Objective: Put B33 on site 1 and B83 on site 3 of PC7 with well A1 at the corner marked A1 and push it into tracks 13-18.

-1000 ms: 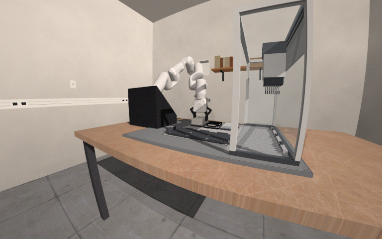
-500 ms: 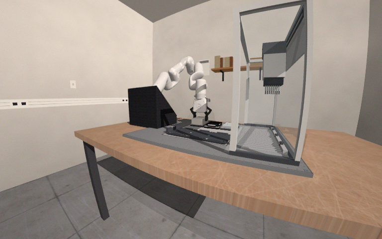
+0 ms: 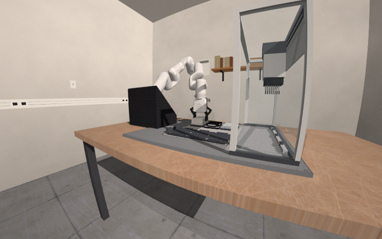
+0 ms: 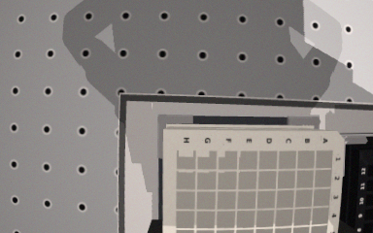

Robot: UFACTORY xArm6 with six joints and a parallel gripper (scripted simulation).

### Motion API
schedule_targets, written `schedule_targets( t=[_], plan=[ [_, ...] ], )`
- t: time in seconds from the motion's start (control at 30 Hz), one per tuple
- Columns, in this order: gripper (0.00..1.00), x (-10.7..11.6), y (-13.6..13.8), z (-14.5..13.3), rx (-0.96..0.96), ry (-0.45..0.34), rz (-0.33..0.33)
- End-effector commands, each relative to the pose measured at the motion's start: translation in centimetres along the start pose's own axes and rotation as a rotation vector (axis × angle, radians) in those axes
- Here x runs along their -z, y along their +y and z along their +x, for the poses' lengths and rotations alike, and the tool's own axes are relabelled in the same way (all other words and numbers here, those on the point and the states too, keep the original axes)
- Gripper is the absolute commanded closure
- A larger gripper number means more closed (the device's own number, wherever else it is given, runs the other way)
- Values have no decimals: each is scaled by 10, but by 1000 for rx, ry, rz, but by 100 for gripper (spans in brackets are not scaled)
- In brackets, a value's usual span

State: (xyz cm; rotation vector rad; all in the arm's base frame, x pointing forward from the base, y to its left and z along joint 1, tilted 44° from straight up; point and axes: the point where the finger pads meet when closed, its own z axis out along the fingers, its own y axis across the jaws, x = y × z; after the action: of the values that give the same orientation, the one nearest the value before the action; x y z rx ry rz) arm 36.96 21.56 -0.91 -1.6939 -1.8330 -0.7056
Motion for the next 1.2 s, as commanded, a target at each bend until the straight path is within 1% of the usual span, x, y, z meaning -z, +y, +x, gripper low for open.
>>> schedule_targets(
  t=[0.0,0.37,1.17],
  plan=[
    [100,1,1,0,1,0,-3],
    [100,1,1,0,1,0,-3],
    [100,15,1,0,1,0,-3]
  ],
)
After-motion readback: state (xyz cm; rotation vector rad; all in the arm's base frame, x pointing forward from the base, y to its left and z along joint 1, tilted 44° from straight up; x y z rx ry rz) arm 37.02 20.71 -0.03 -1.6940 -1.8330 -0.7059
